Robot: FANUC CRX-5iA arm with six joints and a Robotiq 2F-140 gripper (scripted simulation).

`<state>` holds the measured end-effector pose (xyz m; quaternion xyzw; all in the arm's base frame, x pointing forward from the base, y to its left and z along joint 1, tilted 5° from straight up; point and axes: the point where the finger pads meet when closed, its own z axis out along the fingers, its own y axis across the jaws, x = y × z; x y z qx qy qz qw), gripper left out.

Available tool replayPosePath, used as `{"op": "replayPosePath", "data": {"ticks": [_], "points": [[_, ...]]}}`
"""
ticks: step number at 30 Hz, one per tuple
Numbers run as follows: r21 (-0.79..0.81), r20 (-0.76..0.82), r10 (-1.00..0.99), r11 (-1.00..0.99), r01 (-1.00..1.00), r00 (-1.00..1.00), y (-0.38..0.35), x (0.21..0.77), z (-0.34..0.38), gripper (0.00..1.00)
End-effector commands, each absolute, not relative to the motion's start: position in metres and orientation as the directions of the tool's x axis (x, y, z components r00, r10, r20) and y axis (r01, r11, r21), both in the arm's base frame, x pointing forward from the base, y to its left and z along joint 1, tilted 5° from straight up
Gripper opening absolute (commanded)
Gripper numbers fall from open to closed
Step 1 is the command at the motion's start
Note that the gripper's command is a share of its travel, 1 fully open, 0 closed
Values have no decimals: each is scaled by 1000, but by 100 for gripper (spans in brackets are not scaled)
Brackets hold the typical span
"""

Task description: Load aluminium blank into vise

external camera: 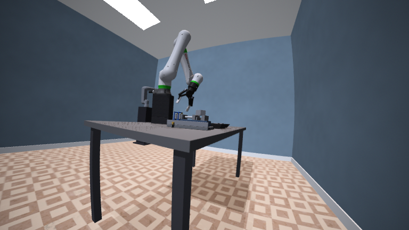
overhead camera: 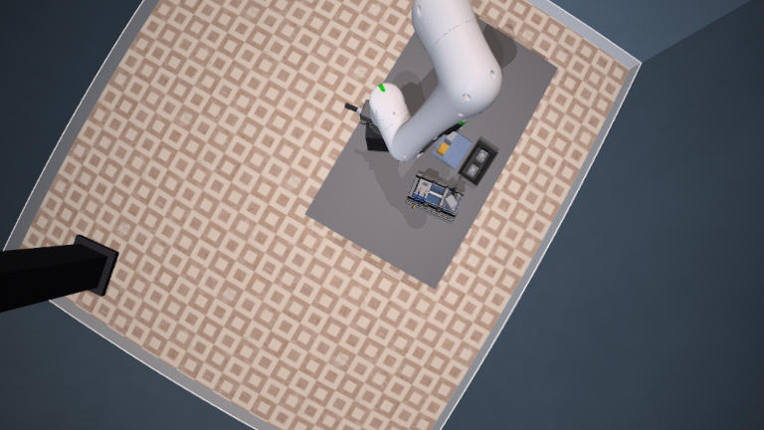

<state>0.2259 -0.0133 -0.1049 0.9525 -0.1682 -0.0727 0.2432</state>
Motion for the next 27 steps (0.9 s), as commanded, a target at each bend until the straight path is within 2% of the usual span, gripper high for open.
{"op": "replayPosePath", "data": {"ticks": [1,5,7,8,11,16,17,27], "points": [[375,-60,-266,-899,-225,962,23,252,-107,100],[247,-32,-153,-959,-141,988,67,282,-99,100],[247,-32,-153,-959,-141,988,67,282,-99,100],[165,1,-78,-983,-77,997,97,301,-89,100],[104,35,-20,-994,-23,999,120,316,-80,100],[93,42,-8,-996,-12,999,125,319,-78,100],[93,42,-8,-996,-12,999,125,319,-78,0],[93,42,-8,-996,-12,999,125,319,-78,0]]}}
